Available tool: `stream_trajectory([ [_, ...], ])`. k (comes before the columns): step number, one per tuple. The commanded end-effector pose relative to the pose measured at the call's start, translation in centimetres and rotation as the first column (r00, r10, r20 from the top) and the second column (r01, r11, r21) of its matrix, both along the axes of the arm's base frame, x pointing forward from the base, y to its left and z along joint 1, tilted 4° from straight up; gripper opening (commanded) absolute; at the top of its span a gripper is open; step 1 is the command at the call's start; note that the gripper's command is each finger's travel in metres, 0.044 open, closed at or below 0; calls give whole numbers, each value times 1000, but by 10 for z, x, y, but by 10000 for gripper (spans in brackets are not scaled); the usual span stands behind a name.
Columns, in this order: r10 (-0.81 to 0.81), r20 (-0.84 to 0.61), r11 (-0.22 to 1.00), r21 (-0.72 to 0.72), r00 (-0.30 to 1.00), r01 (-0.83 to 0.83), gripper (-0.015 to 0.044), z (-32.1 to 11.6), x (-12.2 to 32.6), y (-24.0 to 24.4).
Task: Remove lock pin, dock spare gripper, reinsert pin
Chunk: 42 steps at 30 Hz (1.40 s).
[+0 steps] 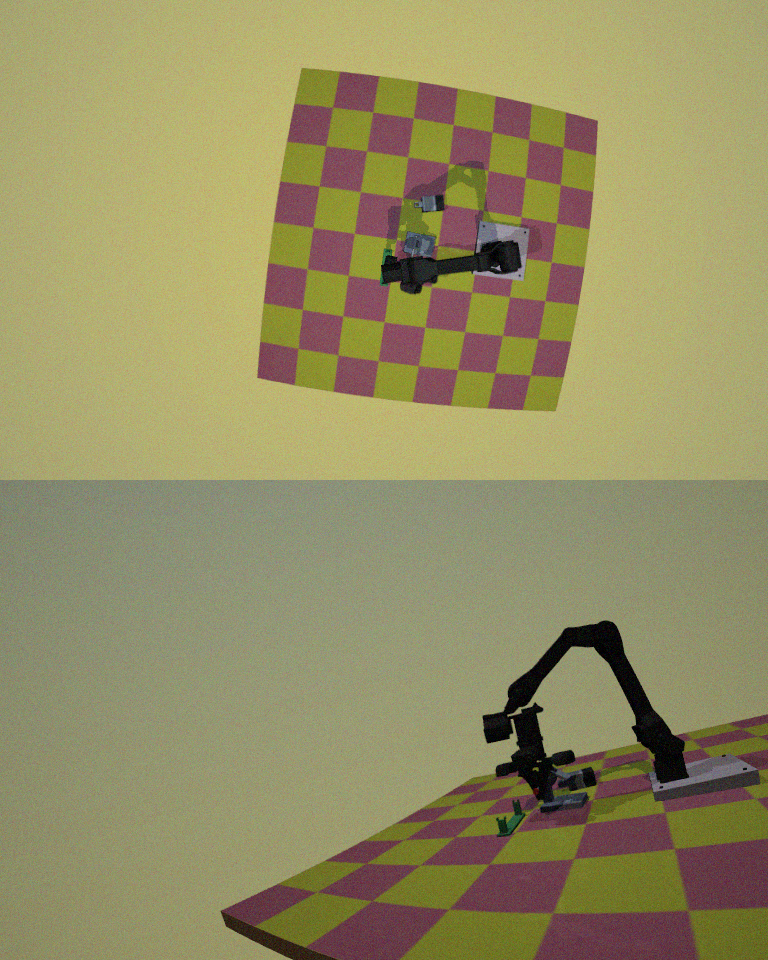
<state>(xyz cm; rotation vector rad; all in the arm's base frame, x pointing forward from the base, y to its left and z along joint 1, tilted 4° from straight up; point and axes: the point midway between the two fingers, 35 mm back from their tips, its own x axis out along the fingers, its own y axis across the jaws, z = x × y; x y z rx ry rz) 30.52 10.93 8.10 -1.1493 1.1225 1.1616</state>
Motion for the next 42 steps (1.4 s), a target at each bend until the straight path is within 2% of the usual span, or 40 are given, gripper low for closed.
stream_trajectory([
  [1,6,1,1000,23,1000,-6,0,1,0,4],
  [42,10,-5,1000,26,1000,-10,0,5,2,37],
])
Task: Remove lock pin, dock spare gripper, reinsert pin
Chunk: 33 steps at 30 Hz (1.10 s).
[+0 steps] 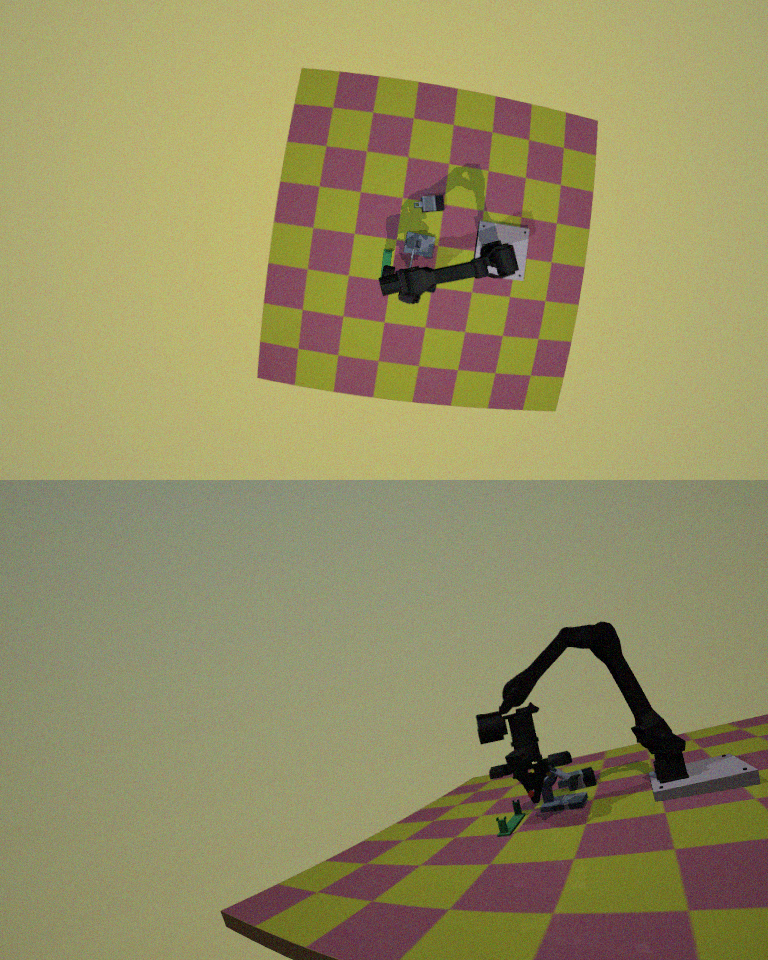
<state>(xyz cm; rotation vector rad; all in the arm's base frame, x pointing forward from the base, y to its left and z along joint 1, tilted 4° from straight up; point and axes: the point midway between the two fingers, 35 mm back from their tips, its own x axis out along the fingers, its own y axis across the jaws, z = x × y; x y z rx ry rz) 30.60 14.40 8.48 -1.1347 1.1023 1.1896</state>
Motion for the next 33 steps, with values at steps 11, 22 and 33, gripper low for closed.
stream_trajectory([
  [11,-4,-4,1000,-3,1000,4,0,2,2,12],
  [22,-5,-11,1000,-4,1000,5,0,4,2,22],
  [33,-5,-17,1000,-5,1000,5,0,6,2,32],
])
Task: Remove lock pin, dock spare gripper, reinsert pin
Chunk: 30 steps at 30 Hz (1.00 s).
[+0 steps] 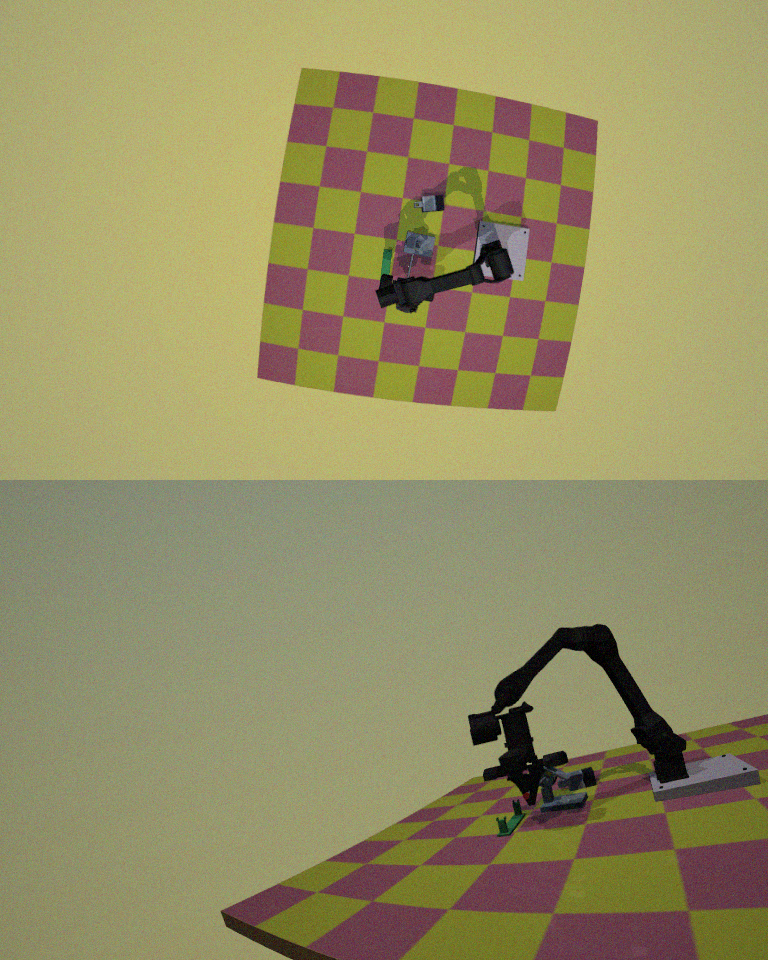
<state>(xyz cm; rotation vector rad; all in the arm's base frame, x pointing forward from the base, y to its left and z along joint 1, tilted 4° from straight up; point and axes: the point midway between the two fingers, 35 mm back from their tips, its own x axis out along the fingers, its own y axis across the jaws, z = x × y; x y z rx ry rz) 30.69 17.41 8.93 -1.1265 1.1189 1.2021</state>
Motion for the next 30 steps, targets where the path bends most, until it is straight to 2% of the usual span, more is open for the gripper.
stream_trajectory([
  [1,-5,2,1000,-3,1000,5,0,2,1,3],
  [22,3,-16,1000,-7,1000,-3,0,27,-3,8],
  [30,5,-18,1000,-9,1000,-5,0,22,-2,8],
])
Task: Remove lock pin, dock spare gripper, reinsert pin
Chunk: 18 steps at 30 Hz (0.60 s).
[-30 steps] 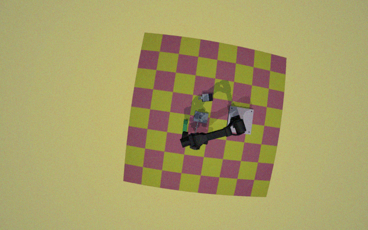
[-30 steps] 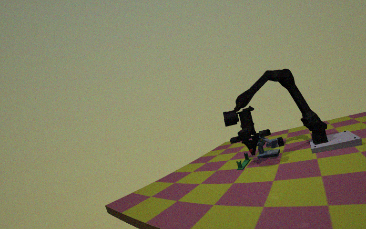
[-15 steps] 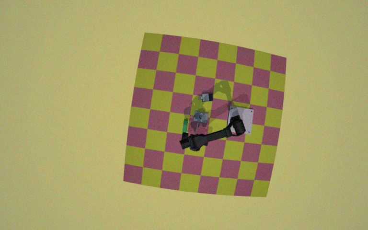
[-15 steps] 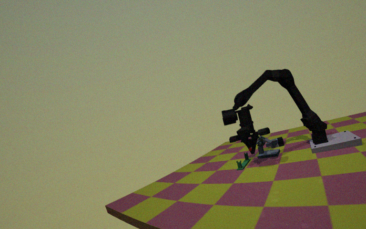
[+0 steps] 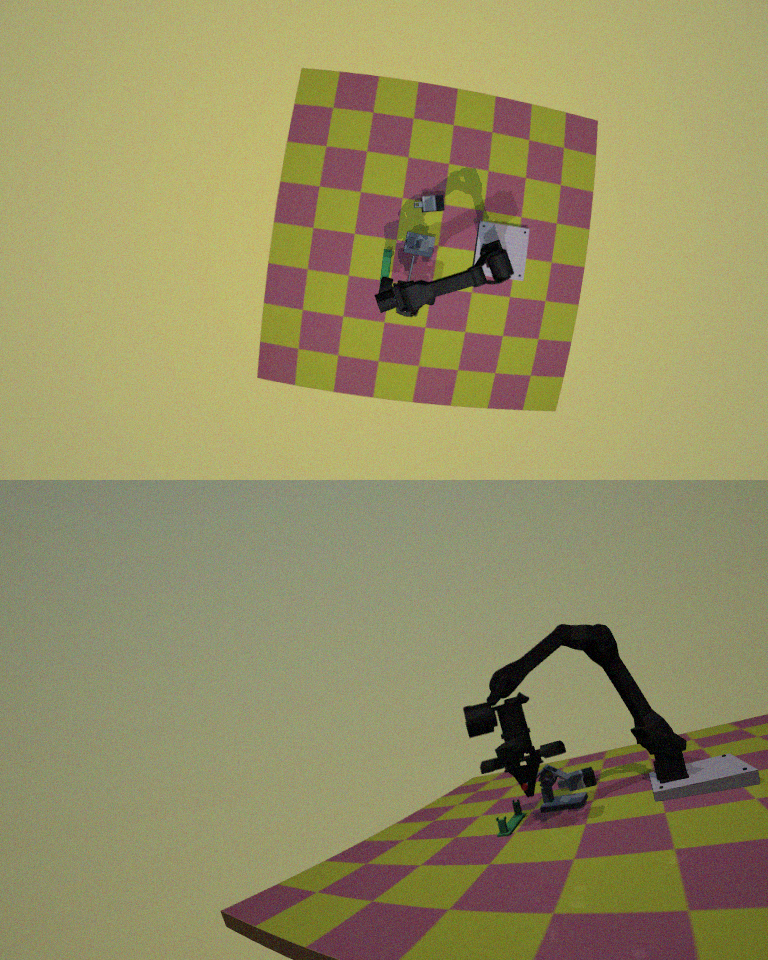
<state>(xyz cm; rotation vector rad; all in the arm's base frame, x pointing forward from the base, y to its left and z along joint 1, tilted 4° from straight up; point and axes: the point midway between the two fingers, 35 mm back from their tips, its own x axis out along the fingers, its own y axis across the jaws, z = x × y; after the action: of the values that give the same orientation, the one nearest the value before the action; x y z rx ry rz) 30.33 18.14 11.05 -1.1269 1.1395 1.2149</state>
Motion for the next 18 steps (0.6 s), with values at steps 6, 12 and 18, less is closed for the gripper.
stream_trajectory([
  [6,11,1,1000,0,1000,-11,0,4,17,9],
  [12,22,1,1000,-2,1000,-22,0,7,31,17],
  [18,35,1,999,-2,999,-35,0,9,45,24],
])
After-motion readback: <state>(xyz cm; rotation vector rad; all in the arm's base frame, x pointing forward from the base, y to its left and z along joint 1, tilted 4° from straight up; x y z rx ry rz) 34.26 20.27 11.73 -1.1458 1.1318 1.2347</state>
